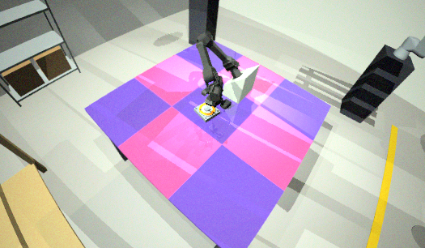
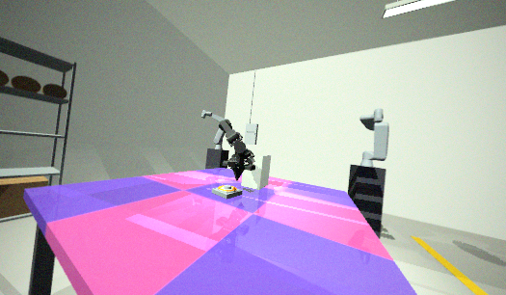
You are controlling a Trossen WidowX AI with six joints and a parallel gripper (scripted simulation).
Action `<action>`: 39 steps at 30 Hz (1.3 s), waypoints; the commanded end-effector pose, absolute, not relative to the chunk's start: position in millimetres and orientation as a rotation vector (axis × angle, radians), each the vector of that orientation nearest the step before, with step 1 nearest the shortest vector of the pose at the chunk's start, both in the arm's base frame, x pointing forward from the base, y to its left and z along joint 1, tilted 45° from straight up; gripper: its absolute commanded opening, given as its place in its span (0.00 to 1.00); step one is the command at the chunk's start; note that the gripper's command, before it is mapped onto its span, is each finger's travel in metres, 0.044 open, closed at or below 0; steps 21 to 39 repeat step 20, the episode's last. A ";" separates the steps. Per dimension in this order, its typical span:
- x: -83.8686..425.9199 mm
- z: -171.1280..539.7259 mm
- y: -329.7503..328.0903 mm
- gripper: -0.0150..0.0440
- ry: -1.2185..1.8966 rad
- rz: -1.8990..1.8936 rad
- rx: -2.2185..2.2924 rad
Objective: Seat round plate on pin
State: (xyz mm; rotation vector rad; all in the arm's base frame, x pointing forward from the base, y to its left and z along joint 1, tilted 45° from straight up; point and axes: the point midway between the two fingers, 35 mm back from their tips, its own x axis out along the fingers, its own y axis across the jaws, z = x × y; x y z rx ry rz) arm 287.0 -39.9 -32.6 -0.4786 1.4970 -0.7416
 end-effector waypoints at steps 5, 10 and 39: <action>286.1 -34.7 -42.5 0.25 1.503 -0.744 -0.479; 286.1 -34.7 -42.5 0.25 1.503 -0.744 -0.479; 286.1 -34.7 -42.5 0.25 1.503 -0.744 -0.479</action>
